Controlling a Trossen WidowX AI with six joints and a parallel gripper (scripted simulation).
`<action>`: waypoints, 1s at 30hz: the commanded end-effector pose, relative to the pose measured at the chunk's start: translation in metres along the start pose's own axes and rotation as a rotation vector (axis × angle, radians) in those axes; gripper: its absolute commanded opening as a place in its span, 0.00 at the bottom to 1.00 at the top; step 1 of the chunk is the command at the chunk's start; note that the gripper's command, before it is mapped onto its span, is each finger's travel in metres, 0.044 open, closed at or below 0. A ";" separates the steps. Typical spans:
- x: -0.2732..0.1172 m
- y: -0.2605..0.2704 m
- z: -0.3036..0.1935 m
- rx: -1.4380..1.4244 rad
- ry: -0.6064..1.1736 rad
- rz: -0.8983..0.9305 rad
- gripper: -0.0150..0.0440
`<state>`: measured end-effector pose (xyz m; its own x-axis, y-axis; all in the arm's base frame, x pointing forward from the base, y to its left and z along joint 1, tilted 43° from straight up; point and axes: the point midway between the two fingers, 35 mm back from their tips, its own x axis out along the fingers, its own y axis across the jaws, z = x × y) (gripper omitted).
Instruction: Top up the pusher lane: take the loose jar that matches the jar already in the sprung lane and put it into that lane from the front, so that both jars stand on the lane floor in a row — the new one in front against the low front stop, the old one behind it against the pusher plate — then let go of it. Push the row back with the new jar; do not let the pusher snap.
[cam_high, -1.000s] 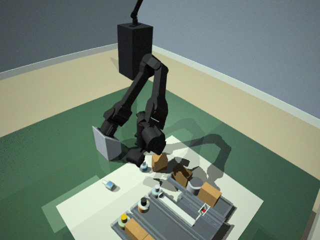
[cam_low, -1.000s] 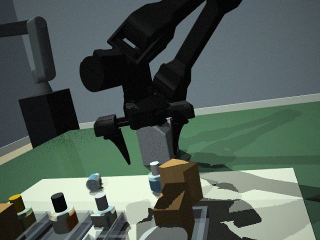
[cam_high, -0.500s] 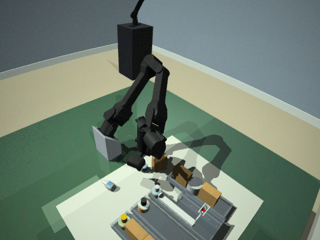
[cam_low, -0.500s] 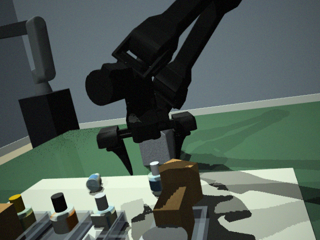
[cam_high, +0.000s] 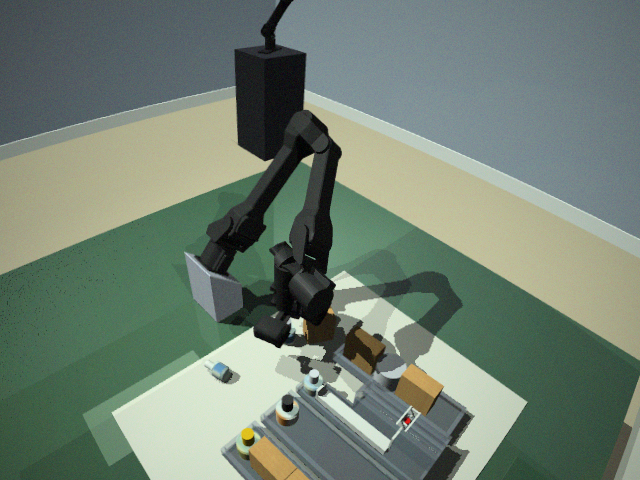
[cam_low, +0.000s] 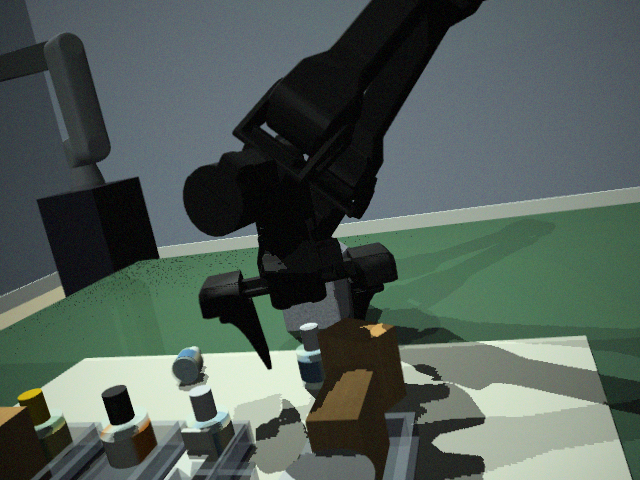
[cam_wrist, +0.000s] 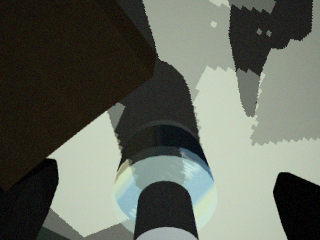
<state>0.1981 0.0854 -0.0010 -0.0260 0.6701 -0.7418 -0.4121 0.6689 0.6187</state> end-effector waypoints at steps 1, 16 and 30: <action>0.004 0.002 -0.003 0.008 0.005 0.009 0.87; 0.004 0.002 -0.003 0.008 0.005 0.009 0.40; -0.059 -0.006 -0.001 0.010 0.009 -0.006 0.25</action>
<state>0.1992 0.0556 0.0246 -0.0359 0.6683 -0.7430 -0.3965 0.6729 0.6245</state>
